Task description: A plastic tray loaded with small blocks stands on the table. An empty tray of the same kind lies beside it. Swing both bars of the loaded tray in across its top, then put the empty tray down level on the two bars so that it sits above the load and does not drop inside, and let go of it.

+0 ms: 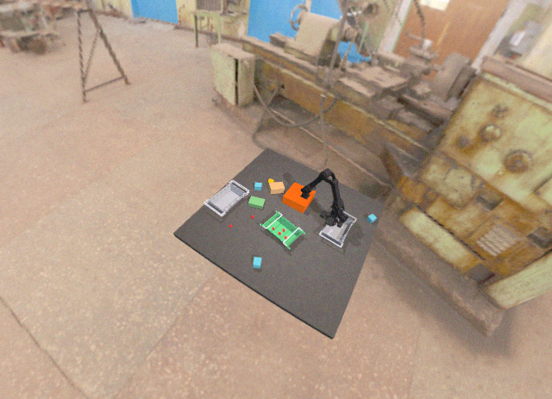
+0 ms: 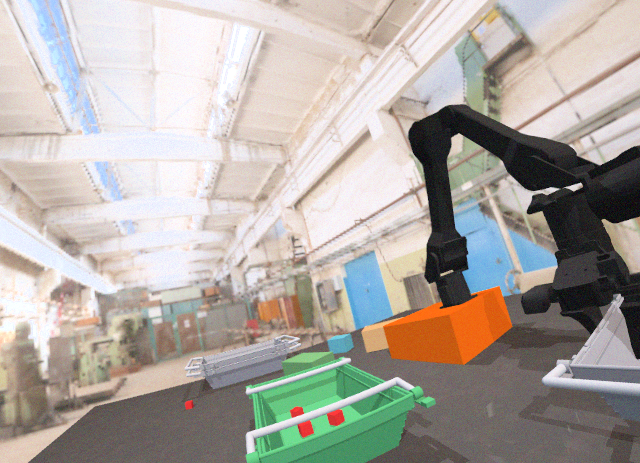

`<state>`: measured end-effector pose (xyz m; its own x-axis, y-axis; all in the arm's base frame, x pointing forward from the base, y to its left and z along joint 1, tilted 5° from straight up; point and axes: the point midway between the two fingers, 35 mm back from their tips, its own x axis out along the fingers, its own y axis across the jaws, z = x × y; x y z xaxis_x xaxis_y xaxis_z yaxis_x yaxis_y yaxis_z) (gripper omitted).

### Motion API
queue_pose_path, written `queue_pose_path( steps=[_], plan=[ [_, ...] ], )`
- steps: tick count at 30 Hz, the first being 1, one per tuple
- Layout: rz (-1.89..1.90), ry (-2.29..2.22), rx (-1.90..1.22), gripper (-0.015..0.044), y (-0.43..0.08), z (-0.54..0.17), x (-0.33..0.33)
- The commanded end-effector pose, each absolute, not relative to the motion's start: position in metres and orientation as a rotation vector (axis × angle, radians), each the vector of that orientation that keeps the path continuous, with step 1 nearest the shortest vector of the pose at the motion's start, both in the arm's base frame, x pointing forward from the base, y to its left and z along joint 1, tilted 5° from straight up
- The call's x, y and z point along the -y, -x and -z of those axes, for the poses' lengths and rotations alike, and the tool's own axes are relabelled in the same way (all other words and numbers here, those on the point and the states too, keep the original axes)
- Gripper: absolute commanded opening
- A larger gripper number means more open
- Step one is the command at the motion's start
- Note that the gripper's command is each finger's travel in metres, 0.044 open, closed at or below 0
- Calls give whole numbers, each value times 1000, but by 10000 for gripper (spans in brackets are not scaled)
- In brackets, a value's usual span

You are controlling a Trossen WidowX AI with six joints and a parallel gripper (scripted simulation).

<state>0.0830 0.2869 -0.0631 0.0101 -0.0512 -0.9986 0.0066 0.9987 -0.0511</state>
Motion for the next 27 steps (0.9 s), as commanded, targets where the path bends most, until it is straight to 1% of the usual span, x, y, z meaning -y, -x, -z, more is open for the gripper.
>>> queue_pose_path(
  steps=[1, 13, 23, 27],
  plan=[
    [51, 40, -1562, 81, -83, 64, -285],
    [51, 40, -1562, 1, -83, 54, -287],
    [51, 40, -1562, 0, -82, -12, -291],
    [51, 40, -1562, 0, -82, -17, -290]
  ],
)
